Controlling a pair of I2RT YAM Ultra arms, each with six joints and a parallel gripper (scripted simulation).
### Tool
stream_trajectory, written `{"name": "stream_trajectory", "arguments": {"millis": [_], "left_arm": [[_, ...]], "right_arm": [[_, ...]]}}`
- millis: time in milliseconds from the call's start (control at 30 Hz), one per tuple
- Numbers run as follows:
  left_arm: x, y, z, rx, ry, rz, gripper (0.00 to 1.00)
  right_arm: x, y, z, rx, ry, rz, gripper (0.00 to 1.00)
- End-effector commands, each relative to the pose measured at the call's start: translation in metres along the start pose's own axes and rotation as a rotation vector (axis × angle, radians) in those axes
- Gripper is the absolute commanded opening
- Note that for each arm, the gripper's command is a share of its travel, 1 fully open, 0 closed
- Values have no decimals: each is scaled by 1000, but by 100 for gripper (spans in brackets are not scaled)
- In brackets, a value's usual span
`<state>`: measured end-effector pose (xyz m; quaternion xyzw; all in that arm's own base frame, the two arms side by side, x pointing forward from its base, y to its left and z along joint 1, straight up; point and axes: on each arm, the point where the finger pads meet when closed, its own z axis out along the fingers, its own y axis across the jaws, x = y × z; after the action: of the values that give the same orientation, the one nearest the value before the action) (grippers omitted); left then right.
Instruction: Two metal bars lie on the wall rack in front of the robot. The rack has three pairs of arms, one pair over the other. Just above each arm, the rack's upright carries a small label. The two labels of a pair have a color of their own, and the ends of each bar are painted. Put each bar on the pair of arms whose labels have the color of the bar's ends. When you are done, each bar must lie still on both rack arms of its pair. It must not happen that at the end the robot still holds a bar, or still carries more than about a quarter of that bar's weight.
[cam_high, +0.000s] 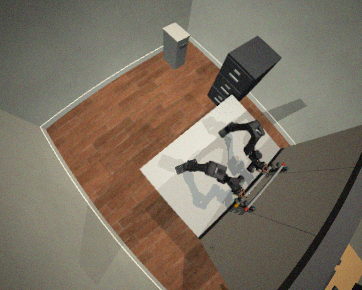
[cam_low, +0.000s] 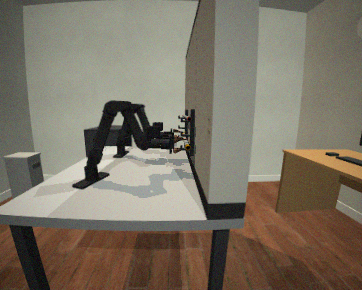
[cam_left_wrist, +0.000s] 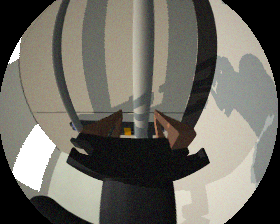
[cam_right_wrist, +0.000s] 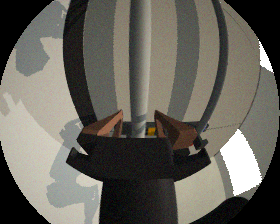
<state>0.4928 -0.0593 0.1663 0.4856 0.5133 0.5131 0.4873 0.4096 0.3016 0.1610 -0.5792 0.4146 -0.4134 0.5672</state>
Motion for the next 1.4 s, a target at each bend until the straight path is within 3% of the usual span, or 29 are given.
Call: {"name": "stream_trajectory", "arguments": {"millis": [0,267,1367], "left_arm": [[4,-3,-2,0,4,2,57],[4,-3,-2,0,4,2,69],[4,-2,-37,0,4,2,69]], "right_arm": [[1,-3,-1,16,-4,9,57],[1,-3,-1,16,-4,9,69],[1,-2,-37,16,-4,9,69]]}}
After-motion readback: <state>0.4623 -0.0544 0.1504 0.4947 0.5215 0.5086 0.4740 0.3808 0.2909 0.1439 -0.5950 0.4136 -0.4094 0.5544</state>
